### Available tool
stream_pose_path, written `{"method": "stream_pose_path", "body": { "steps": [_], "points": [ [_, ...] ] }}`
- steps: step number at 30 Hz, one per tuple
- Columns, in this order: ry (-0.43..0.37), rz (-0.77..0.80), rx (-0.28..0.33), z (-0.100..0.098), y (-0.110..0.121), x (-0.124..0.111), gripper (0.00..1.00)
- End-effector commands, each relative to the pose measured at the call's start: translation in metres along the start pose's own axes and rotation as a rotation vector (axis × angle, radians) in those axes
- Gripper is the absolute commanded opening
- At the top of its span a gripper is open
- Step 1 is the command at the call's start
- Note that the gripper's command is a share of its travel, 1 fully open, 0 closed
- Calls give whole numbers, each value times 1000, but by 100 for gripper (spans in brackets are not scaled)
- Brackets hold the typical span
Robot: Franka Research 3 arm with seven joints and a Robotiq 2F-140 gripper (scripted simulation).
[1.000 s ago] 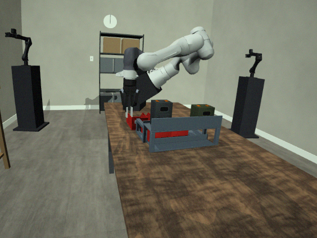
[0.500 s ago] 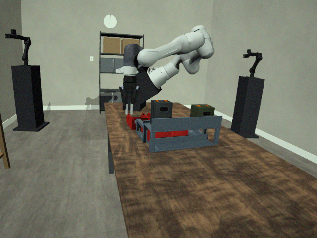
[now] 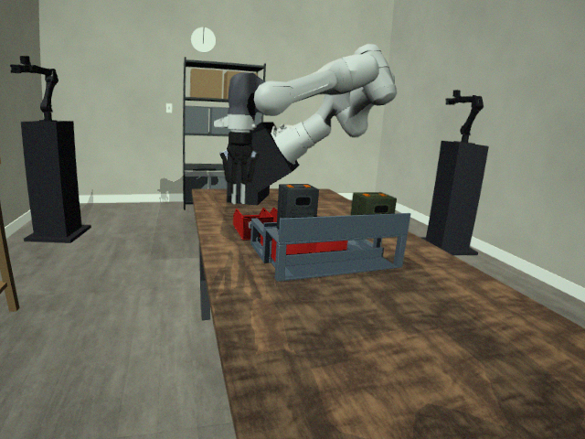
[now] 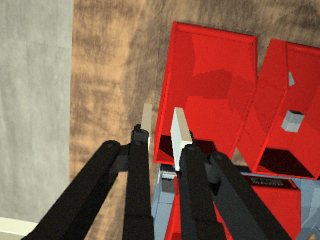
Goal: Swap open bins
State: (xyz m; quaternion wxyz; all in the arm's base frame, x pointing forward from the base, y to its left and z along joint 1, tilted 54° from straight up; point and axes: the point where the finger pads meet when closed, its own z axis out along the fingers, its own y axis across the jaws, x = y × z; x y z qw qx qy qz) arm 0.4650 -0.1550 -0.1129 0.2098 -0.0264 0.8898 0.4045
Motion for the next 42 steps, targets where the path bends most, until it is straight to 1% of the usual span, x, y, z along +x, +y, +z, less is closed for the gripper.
{"method": "stream_pose_path", "body": {
  "steps": [1,20,32,42],
  "points": [
    [2,8,-6,-7,2,1,15],
    [2,8,-6,-31,2,1,15],
    [2,8,-6,-38,2,1,15],
    [2,8,-6,-39,2,1,15]
  ]
}}
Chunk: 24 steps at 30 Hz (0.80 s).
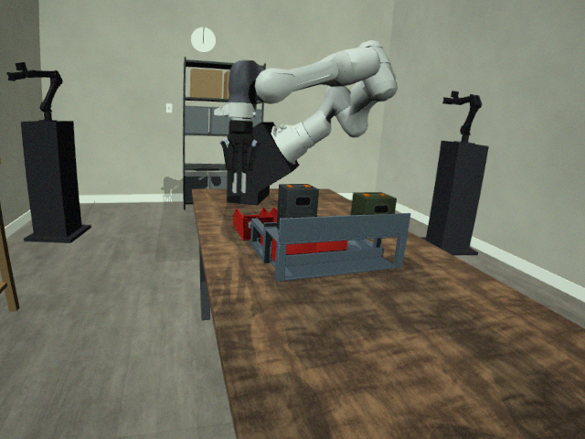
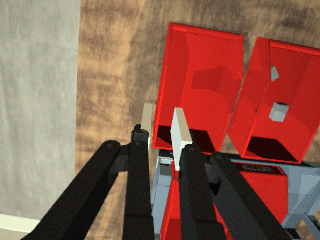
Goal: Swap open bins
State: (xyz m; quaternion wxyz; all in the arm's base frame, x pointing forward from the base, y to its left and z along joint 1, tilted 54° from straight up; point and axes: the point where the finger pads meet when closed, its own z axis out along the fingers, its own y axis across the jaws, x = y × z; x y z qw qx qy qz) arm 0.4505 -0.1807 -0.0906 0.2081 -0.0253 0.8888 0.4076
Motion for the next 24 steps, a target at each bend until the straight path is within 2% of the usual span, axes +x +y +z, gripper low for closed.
{"method": "stream_pose_path", "body": {
  "steps": [1,3,4,24],
  "points": [
    [0,3,0,-2,0,-1,15],
    [0,3,0,-2,0,-1,15],
    [0,3,0,-2,0,-1,0],
    [0,3,0,-2,1,-1,0]
  ]
}}
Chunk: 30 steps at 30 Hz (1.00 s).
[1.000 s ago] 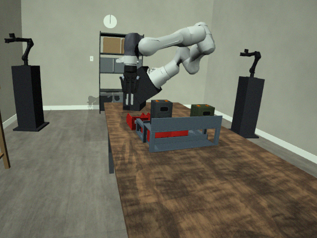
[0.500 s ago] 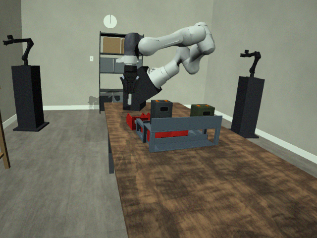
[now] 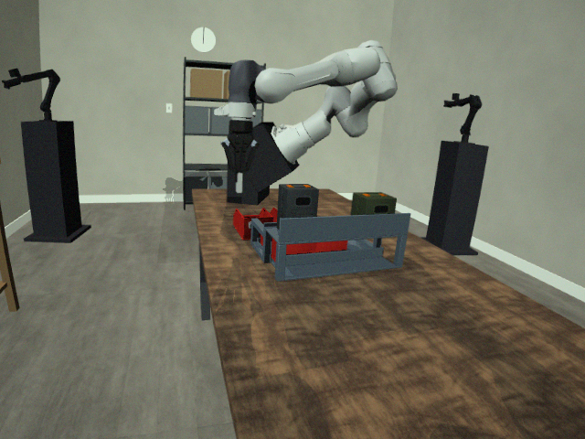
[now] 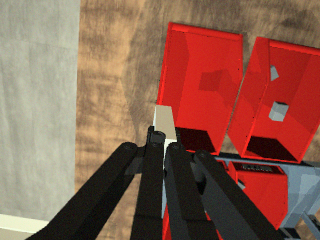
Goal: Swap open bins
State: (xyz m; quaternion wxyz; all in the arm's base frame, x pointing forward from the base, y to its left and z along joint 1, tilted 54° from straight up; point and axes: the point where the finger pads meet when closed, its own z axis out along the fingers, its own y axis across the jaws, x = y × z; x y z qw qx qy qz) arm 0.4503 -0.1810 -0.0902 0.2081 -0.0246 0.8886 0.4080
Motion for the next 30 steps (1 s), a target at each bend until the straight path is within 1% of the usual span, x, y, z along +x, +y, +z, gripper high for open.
{"method": "stream_pose_path", "body": {
  "steps": [1,2,3,5,7,9,10,11,13,20,21,30],
  "points": [
    [1,2,1,-3,5,-1,0],
    [0,3,1,-4,14,-3,0],
    [0,3,1,-6,29,-5,0],
    [0,5,2,-10,68,-7,0],
    [0,5,2,-10,68,-7,0],
    [0,5,1,-13,108,-4,0],
    [0,5,1,-13,123,-2,0],
    [1,5,0,-13,132,0,0],
    [1,5,0,-13,137,1,0],
    [1,5,0,-13,137,1,0],
    [1,5,0,-13,137,1,15],
    [1,5,0,-13,137,1,15]
  ]
}}
